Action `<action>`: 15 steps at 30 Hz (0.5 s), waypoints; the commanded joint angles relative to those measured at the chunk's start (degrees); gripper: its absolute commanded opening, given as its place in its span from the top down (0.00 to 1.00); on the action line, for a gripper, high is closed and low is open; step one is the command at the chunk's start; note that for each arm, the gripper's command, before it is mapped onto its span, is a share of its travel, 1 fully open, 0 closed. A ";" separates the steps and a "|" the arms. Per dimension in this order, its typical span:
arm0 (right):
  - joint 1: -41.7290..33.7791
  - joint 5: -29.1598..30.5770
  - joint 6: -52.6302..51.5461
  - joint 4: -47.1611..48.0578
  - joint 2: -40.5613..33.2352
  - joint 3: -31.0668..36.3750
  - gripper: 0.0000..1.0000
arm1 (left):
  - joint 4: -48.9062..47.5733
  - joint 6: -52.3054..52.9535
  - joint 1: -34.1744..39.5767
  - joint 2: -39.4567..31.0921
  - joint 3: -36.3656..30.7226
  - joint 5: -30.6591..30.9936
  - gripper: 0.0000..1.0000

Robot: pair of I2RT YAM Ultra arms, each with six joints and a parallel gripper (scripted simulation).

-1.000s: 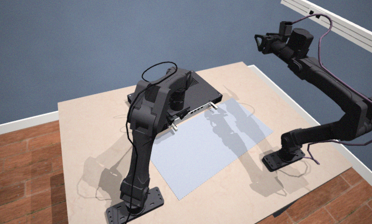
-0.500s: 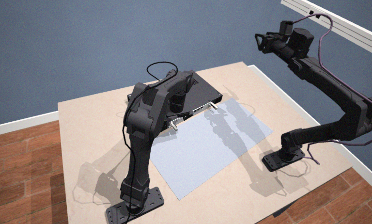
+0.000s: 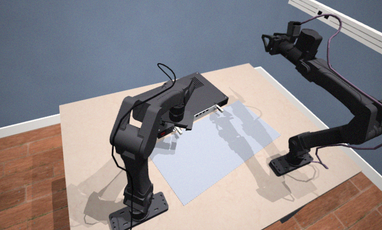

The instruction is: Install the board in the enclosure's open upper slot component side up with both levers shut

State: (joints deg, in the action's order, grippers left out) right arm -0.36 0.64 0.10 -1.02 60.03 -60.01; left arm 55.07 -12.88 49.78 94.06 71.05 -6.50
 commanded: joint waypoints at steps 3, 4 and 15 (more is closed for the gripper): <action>0.70 -0.62 -0.33 1.24 -0.27 -0.18 0.36 | -5.15 11.58 -0.92 -5.34 -3.51 0.70 0.00; 0.70 -0.62 -0.33 1.24 -0.27 -0.18 0.36 | -5.57 12.89 -1.08 -6.06 -4.30 0.87 0.00; 0.70 -0.62 -0.33 1.24 -0.27 -0.18 0.36 | -5.97 14.65 -2.09 -8.52 -6.51 1.55 0.00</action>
State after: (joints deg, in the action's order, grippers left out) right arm -0.36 0.64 0.10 -1.02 60.03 -60.01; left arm 50.28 0.80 48.34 87.83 64.38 -5.43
